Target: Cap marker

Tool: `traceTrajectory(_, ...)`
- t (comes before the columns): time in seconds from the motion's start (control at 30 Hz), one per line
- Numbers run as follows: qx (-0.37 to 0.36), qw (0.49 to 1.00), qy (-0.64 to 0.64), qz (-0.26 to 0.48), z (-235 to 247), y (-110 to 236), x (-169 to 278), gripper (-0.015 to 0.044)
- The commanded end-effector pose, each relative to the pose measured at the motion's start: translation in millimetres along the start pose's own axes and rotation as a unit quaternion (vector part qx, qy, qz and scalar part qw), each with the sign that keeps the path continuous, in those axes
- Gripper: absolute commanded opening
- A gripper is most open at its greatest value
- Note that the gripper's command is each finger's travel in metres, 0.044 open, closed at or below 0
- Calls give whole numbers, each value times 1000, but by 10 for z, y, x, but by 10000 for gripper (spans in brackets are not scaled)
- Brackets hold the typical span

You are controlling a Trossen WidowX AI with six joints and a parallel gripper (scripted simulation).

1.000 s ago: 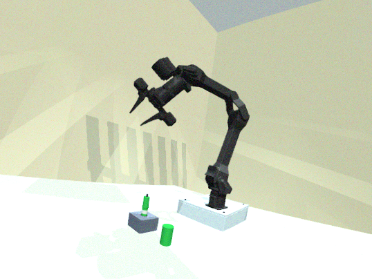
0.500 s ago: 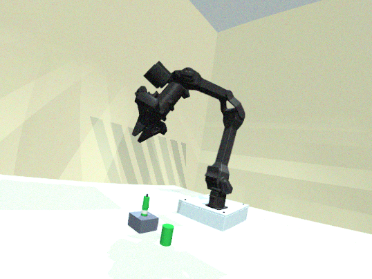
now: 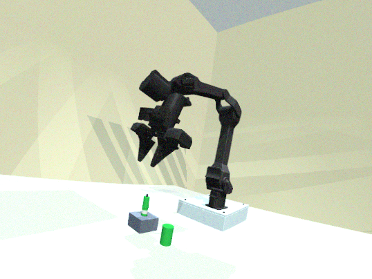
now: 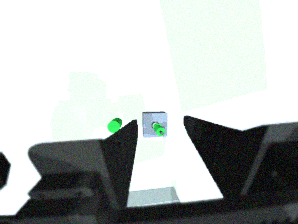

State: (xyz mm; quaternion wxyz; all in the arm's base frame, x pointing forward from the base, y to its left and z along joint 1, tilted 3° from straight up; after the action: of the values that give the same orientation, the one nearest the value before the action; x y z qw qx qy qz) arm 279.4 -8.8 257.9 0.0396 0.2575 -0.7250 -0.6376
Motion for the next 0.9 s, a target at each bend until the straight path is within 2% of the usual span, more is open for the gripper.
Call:
traceTrajectory(0.0, -88, 909, 405, 40, 476, -458, -8, 247)
traceTrajectory(0.2, -126, 810, 571, 39, 710, -606, 27, 247)
traceTrajectory(0.7, -128, 807, 576, 39, 760, -603, 24, 247)
traceTrajectory(0.87, -128, 807, 576, 39, 818, -942, 98, 247)
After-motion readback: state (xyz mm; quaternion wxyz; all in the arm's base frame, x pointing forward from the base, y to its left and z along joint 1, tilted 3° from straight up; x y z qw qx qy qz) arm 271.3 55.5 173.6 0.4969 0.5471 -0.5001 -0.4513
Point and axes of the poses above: the point midway between the two fingers, 35 mm back from their tips, its own y axis back along the fingers, its own z axis across the jaws, x = y × z, the point moved 8 cm from there along y, back along the fingers, and after that the axes turned 14 degrees about y, right-handed, at the moved point
